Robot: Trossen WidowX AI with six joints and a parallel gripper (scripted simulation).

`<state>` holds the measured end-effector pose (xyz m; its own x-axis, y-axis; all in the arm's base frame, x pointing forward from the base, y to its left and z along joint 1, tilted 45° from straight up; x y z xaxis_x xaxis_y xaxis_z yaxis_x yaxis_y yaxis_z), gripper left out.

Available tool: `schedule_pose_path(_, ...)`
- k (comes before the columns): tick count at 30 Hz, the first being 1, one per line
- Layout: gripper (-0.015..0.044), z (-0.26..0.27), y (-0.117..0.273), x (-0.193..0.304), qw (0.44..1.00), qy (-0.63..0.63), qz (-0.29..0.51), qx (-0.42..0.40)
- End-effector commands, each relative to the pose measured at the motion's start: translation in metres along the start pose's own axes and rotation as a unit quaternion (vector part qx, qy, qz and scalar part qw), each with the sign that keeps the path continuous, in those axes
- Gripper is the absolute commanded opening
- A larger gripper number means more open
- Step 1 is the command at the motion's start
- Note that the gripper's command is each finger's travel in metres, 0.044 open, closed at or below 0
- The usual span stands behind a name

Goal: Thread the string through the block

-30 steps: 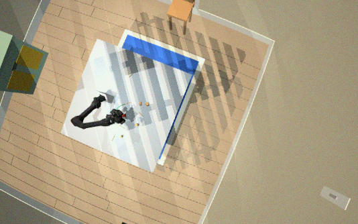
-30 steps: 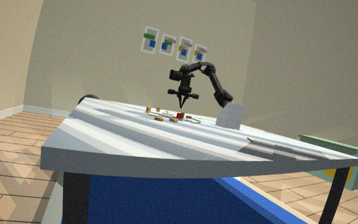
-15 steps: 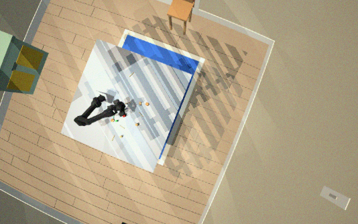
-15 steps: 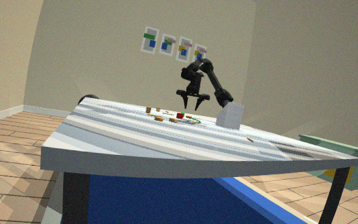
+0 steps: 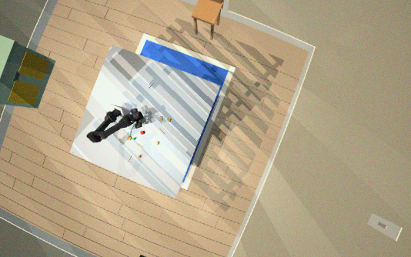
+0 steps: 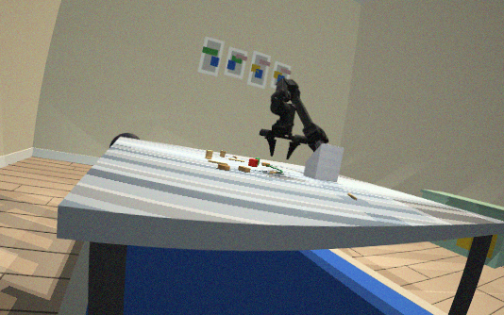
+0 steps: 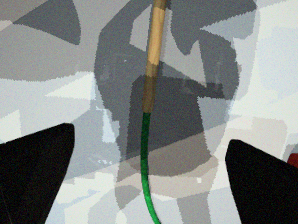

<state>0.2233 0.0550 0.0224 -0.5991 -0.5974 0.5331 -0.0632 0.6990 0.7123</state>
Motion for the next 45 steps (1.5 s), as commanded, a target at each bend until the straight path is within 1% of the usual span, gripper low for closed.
schedule_pose_path(1,0.0230,0.001,-0.001,0.000,1.000,-0.001,0.000,-0.002)
schedule_pose_path(5,0.0125,0.001,-0.001,0.000,1.000,-0.001,0.000,-0.002)
schedule_pose_path(6,0.0122,0.001,-0.001,0.000,1.000,-0.001,0.000,-0.002)
schedule_pose_path(16,0.0122,0.001,-0.003,-0.001,1.000,-0.001,0.000,-0.002)
schedule_pose_path(45,0.0122,0.001,-0.051,-0.001,1.000,-0.001,0.000,-0.001)
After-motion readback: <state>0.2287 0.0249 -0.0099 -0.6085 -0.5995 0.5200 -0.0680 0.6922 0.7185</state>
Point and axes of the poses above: the point midway between the two fingers, 35 mm back from their tips, its own y axis back along the fingers, its own z axis across the jaws, x = y × z, the point moved 5 cm from there along y, back along the fingers, and after that the axes turned 13 degrees about y, right-handed, at the moved point
